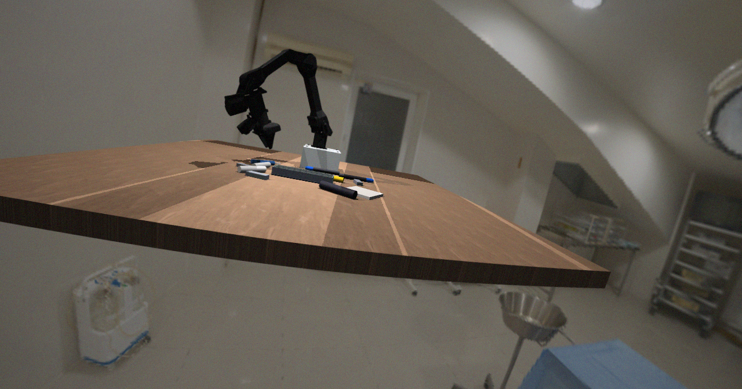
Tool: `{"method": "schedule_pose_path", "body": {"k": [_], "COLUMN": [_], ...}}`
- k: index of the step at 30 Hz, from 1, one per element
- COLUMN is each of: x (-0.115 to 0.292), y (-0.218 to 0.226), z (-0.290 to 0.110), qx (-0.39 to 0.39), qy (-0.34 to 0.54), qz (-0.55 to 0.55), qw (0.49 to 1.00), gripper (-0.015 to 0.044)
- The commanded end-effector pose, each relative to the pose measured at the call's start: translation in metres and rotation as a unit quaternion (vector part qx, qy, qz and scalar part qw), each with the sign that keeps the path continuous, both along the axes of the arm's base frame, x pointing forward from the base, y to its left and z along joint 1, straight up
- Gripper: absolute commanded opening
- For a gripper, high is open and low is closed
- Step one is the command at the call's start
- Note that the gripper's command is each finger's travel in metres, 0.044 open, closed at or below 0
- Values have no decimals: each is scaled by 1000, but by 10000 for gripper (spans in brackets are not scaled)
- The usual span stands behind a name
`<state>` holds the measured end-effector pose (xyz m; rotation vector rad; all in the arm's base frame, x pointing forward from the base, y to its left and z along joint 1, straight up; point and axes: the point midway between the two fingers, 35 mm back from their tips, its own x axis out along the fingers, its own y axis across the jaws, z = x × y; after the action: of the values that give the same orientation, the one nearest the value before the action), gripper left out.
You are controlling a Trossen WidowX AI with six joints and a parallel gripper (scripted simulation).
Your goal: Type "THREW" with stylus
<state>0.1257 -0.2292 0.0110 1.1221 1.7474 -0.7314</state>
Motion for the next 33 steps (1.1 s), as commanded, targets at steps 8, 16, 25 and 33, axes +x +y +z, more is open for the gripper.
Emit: {"method": "schedule_pose_path", "body": {"k": [8,16,25,33], "x": [1,1,1,1], "y": [-1,-2,-2,-2], "z": [-3,-11,-19,-25], "qx": [33,33,33,33], "qy": [10,10,10,10], "qz": [-1,-1,-1,-1], "qw": [999,999,999,999], "gripper": [150,150,150,150]}}
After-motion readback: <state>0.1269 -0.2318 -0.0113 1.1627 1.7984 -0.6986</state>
